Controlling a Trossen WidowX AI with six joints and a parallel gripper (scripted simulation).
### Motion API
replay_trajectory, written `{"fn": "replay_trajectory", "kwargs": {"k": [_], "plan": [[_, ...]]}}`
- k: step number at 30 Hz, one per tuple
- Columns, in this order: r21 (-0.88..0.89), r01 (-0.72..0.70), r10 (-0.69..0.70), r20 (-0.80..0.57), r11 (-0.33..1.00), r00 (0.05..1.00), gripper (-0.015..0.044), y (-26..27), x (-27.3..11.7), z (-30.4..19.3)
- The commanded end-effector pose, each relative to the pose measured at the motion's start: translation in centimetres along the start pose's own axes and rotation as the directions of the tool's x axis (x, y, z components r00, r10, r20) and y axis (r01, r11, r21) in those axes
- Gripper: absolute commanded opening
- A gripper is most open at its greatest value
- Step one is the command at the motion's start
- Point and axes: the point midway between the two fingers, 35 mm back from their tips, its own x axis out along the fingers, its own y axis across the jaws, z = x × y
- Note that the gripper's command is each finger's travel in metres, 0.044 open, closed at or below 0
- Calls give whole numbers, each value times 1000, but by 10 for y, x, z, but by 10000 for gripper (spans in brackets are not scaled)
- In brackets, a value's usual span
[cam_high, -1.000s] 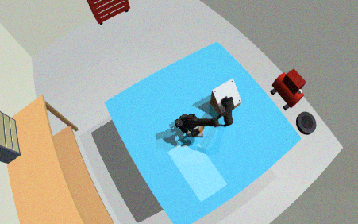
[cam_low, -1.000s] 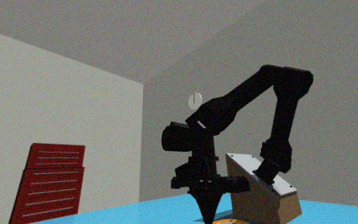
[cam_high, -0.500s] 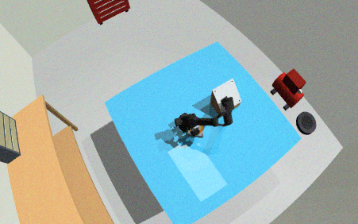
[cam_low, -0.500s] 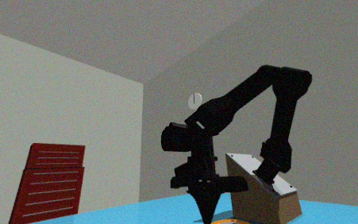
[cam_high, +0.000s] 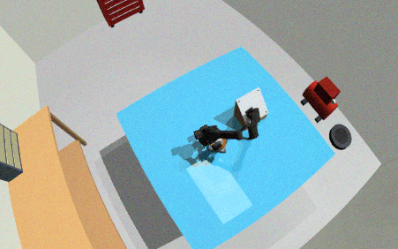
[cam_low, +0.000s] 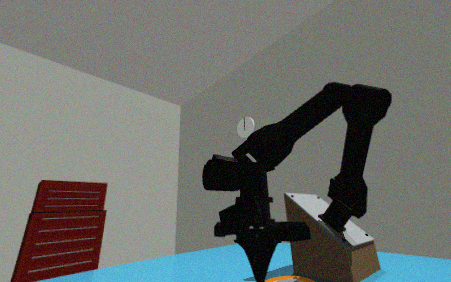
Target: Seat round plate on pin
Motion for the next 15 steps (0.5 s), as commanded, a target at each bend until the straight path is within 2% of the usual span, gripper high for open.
{"fn": "replay_trajectory", "kwargs": {"k": [1,15], "plan": [[12,5,-5,-19,1000,1000,0,-5,4,-7],[12,6,-5,-20,1000,1000,0,-8,4,-11]]}}
